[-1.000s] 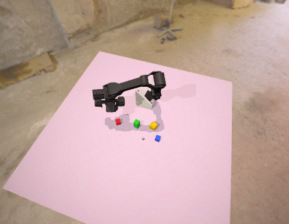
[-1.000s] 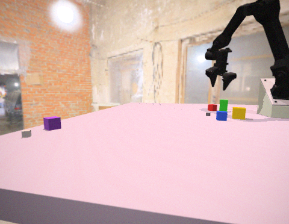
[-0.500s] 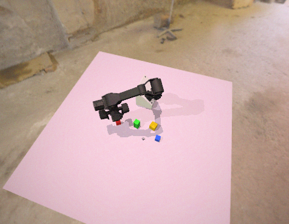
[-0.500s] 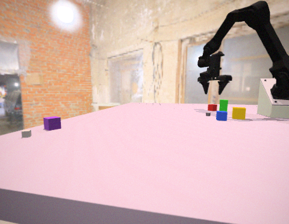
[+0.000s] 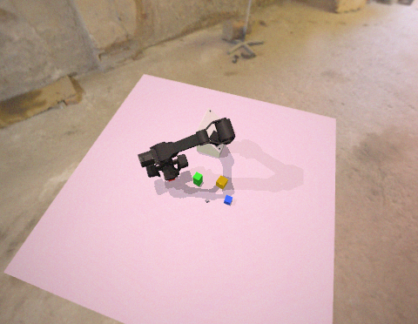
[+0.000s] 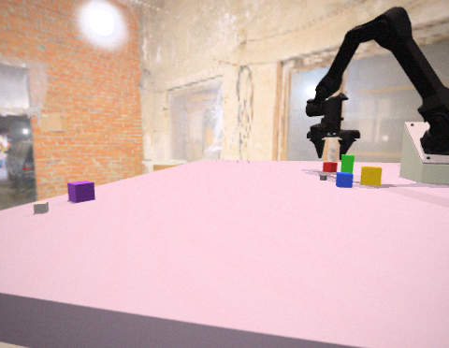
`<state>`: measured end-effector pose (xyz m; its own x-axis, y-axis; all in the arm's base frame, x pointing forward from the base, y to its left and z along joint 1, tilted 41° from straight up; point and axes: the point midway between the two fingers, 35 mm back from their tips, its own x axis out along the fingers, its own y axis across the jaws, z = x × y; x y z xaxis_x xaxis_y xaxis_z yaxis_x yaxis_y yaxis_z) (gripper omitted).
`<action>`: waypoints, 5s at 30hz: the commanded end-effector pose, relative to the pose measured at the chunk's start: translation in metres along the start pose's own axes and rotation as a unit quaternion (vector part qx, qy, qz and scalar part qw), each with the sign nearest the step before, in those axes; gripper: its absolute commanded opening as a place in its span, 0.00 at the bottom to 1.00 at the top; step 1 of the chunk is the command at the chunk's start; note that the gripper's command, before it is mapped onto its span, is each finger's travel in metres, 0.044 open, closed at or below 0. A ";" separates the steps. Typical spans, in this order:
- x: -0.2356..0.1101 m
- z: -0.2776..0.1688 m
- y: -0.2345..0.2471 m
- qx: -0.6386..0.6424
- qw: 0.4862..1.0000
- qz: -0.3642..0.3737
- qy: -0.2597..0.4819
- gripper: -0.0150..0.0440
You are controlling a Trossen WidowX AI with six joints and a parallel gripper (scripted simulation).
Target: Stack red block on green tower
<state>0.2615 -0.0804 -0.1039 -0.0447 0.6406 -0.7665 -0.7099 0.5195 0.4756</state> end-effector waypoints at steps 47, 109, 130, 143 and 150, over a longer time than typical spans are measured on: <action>0.040 0.001 0.003 0.002 1.000 0.003 -0.003 0.50; -0.084 0.059 0.095 0.005 1.000 0.004 -0.002 0.25; -0.048 0.068 0.122 0.004 1.000 0.006 -0.003 0.25; -0.028 0.068 0.123 0.004 1.000 0.007 -0.003 0.25; -0.028 0.068 0.123 0.004 1.000 0.007 -0.003 0.25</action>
<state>0.2229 0.0036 0.0056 -0.0525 0.6482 -0.7597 -0.7058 0.5141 0.4874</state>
